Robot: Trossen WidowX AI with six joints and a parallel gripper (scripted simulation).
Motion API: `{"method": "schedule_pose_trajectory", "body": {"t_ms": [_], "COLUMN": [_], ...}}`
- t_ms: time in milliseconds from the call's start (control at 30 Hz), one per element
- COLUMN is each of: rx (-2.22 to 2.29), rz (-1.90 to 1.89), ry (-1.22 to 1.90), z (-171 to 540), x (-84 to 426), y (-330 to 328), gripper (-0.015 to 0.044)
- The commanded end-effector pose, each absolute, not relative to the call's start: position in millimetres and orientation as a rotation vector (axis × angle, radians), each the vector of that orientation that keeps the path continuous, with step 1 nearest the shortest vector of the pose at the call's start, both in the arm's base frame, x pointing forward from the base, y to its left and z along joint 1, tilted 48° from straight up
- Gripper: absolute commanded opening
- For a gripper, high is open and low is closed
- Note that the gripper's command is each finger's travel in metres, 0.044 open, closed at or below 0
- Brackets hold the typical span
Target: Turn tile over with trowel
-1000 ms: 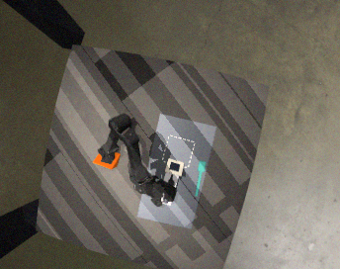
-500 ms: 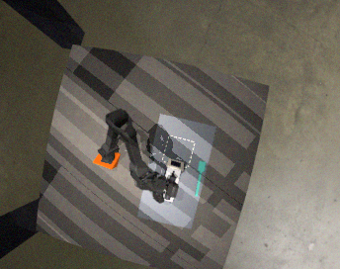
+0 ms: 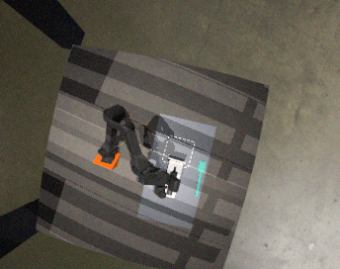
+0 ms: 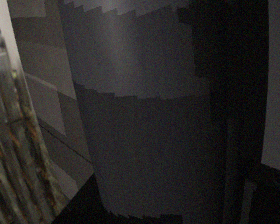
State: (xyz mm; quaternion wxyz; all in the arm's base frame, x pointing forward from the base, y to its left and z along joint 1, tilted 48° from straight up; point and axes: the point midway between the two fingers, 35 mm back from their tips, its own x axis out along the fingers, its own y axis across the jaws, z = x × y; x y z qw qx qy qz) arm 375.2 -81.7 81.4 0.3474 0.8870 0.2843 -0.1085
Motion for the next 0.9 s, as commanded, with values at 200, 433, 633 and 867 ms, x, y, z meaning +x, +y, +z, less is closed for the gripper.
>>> {"method": "schedule_pose_trajectory", "body": {"t_ms": [200, 433, 633, 867], "rx": [2.302, 2.300, 2.301, 2.301], "rz": [-0.297, -0.293, -0.292, -0.292], "ry": [0.725, 0.724, 0.724, 0.724], "z": [80, 63, 62, 62], "x": [375, 372, 371, 371], "y": [-92, -136, -140, -140], "gripper": [0.0000, 0.0000, 0.0000, 0.0000]}}
